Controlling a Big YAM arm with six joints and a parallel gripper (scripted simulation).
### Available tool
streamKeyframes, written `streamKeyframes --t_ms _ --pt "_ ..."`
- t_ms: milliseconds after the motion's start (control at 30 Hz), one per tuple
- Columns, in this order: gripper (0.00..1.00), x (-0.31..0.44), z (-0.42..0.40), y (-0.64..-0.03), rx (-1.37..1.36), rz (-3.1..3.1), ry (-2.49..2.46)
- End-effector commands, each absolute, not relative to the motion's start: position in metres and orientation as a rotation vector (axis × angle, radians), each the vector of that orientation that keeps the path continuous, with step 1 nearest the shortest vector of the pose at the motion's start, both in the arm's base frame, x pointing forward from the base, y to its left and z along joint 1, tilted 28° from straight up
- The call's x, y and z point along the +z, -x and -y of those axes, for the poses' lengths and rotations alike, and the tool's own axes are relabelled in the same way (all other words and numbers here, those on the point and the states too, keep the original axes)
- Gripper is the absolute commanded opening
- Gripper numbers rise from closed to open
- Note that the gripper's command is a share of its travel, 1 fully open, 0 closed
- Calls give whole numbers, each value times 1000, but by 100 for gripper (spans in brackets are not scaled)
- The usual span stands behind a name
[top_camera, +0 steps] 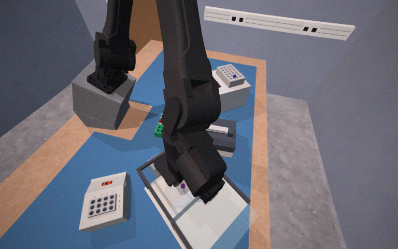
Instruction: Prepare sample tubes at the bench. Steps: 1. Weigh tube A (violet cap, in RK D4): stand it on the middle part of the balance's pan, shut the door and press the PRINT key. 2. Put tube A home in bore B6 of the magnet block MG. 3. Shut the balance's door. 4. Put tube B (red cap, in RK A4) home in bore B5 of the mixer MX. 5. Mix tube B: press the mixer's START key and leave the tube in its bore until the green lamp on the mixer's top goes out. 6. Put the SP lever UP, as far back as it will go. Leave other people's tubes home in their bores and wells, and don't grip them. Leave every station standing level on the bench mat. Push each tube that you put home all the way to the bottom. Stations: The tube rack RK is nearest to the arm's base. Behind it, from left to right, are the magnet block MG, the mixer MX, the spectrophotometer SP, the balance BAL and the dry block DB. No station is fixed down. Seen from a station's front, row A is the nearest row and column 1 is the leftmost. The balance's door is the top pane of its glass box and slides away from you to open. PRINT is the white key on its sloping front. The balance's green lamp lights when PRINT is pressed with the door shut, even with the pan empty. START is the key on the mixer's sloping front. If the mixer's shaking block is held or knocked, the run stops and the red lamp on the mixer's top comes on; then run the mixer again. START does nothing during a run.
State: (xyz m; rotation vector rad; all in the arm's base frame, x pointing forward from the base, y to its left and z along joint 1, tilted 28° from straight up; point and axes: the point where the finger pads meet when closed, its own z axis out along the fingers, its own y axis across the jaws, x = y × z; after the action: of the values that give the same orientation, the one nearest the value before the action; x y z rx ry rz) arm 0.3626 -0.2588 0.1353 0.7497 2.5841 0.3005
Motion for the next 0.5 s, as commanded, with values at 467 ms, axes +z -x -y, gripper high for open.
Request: streamKeyframes --t_ms 467 --pt "36 190 279 -357 249 -2538 -716"
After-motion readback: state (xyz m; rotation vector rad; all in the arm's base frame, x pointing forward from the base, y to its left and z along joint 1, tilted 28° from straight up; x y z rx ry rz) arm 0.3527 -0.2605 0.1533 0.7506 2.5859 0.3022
